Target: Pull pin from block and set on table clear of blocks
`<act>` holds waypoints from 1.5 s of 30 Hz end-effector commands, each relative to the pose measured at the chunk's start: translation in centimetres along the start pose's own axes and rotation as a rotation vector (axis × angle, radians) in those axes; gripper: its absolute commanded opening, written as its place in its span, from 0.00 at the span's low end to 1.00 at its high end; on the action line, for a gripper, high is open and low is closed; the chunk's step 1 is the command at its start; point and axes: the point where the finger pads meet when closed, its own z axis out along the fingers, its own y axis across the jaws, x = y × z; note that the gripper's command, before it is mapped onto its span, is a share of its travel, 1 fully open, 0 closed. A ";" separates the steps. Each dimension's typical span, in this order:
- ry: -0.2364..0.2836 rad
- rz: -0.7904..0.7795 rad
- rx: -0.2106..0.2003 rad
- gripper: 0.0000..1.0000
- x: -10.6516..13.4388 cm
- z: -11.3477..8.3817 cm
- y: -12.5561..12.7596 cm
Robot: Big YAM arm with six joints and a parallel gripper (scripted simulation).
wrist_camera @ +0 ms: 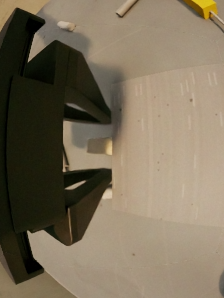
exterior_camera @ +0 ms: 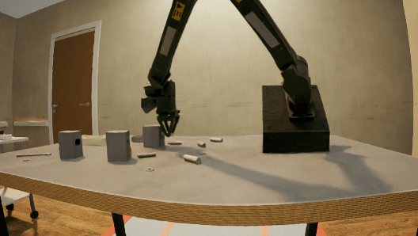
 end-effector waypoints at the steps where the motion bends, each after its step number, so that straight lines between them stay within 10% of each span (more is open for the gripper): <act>1: 0.026 0.009 -0.008 0.39 0.3 1.8 -0.1; 4: 0.026 0.009 -0.008 0.39 0.3 1.8 -0.1; 5: 0.026 0.009 -0.008 0.00 0.3 1.8 -0.1; 45: 0.026 0.009 -0.008 0.00 0.3 1.8 -0.1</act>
